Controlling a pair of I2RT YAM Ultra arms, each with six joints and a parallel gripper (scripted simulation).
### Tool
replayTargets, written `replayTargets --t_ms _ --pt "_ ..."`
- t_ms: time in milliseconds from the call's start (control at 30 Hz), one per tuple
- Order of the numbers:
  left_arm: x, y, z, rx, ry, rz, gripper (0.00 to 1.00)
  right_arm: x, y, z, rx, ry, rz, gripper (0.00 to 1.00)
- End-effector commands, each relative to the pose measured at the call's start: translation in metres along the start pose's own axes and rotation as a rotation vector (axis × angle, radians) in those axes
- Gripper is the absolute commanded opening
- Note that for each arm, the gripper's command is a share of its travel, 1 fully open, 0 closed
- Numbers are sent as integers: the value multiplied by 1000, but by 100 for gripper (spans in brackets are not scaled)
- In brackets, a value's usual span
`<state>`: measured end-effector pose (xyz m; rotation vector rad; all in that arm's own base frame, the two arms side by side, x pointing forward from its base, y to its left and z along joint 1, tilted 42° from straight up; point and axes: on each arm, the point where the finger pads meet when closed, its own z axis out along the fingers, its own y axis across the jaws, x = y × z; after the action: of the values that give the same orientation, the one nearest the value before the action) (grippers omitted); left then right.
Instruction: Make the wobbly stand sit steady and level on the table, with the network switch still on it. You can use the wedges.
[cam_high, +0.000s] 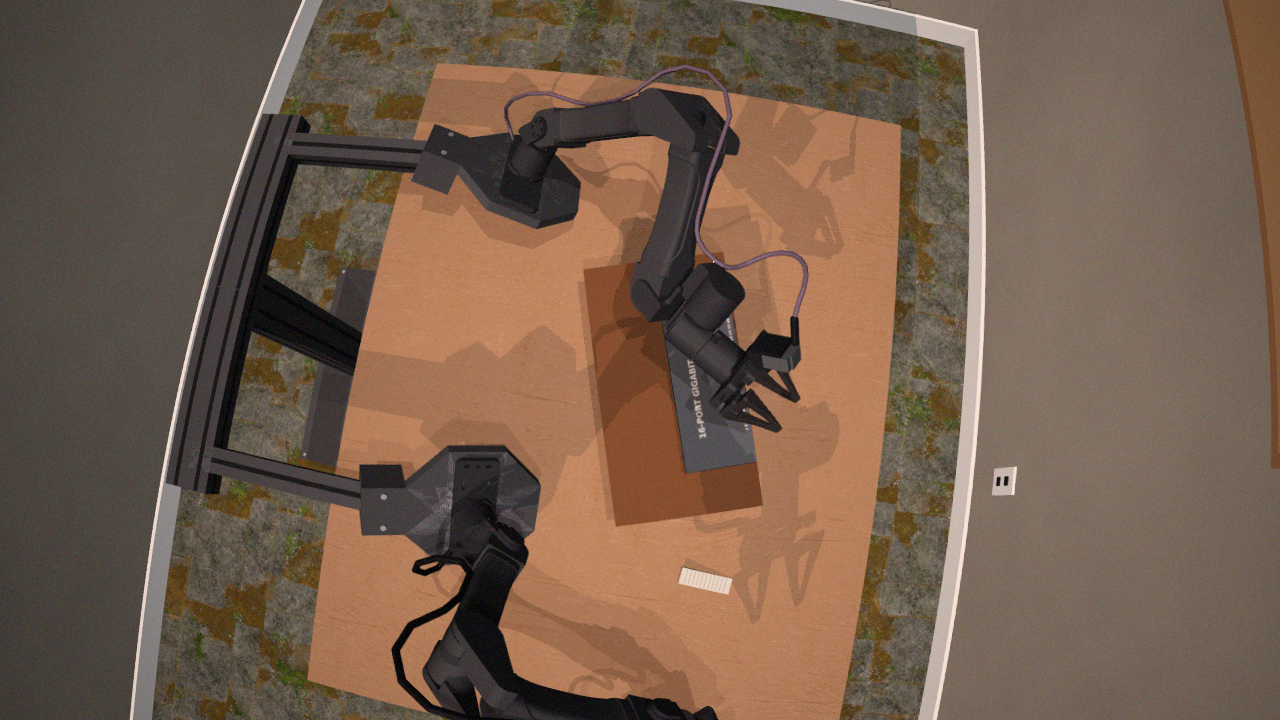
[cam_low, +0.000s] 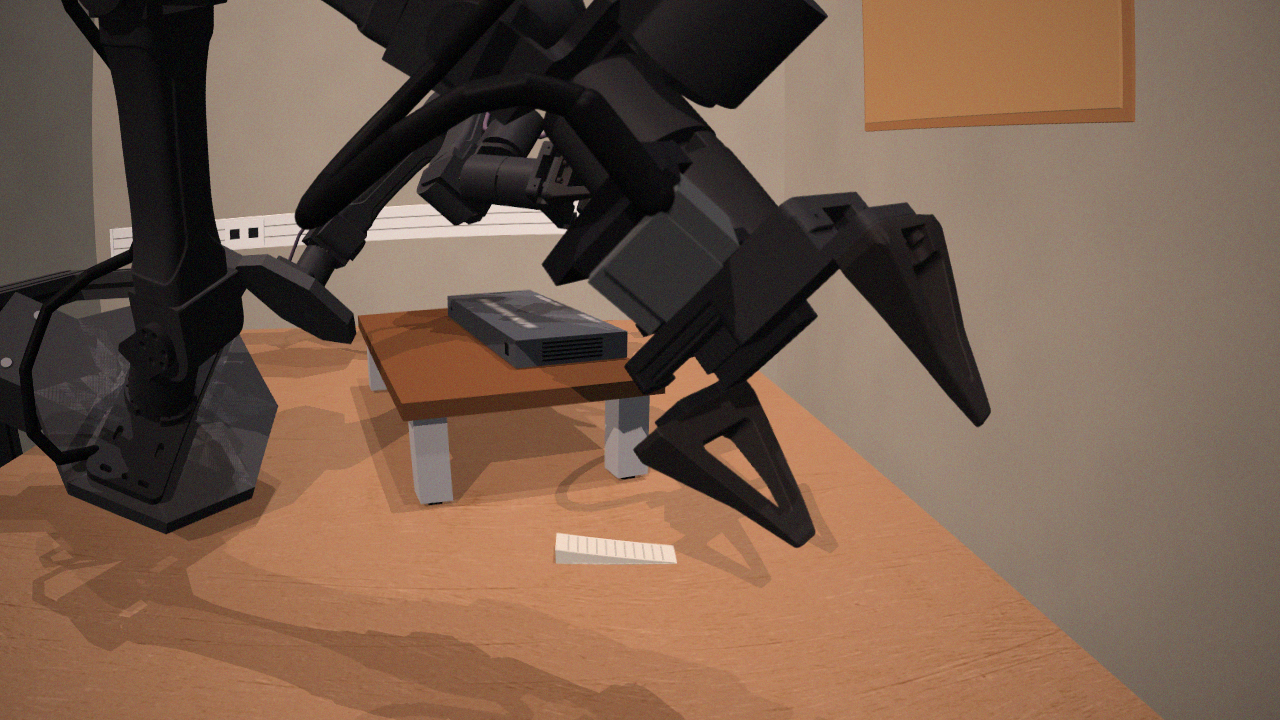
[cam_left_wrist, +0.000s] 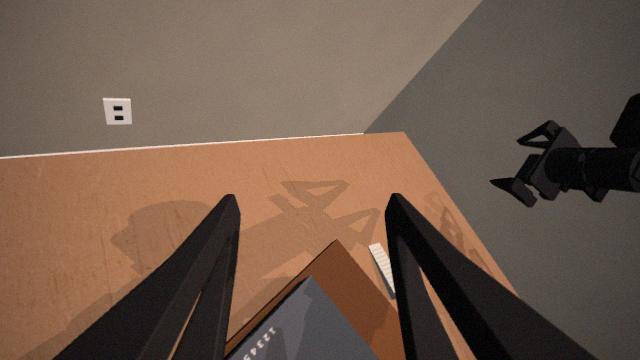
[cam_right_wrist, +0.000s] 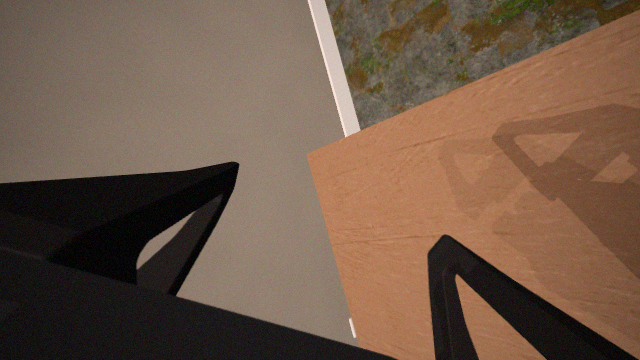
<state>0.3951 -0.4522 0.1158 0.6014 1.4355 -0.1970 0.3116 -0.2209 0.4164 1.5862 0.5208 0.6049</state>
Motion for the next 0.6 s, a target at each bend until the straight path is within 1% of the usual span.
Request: replayTargets --t_ms 0,400,433,467,500,567 --pt "-25 -14 -4 32 -52 -17 43 -2 17 -9 -43 2 14 100" --pt "-25 -14 -4 32 -52 -17 43 -2 17 -9 -43 2 14 100" --pt "-15 -13 -4 33 -33 -10 43 -1 9 -4 -23 1 7 100" --pt "-23 16 5 -34 -21 10 43 8 12 -10 -39 41 -10 100" --pt "0 14 -3 -18 42 58 43 9 7 -10 -32 49 -36 100" --pt "-7 18 0 -20 66 111 43 14 17 -13 -56 70 -85 100"
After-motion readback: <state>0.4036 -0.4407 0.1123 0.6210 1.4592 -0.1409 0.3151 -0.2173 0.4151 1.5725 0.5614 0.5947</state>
